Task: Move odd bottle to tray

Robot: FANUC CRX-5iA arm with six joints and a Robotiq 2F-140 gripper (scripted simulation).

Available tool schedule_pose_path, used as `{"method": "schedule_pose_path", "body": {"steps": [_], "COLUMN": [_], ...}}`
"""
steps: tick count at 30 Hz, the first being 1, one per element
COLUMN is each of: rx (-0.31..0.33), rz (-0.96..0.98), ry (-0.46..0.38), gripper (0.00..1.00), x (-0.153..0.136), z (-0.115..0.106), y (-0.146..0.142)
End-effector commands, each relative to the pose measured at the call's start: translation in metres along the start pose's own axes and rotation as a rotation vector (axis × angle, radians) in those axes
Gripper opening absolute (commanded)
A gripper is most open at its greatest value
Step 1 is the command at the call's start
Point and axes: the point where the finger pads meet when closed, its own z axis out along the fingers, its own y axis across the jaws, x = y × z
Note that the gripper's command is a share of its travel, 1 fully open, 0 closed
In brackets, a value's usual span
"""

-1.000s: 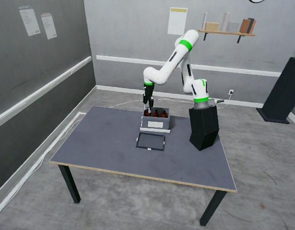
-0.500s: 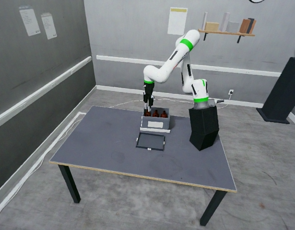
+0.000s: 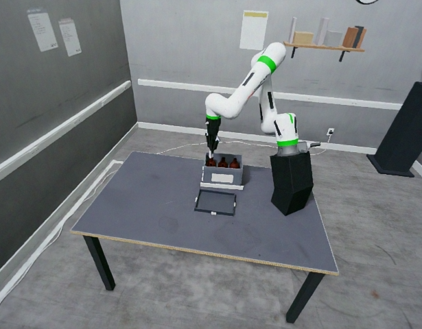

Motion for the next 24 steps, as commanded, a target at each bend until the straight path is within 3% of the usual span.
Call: {"method": "schedule_pose_path", "body": {"steps": [1,20,22,24], "rx": [0.001,0.001,0.001,0.001], "rz": [0.0,0.0,0.0,0.0], "ry": [-0.001,-0.001,-0.001,-0.001], "gripper": [0.1,0.1,0.1,0.1], "x": [-0.001,0.0,0.011,0.042], "z": [-0.001,-0.001,-0.003,-0.008], "y": [0.0,0.0,0.001,0.007]}}
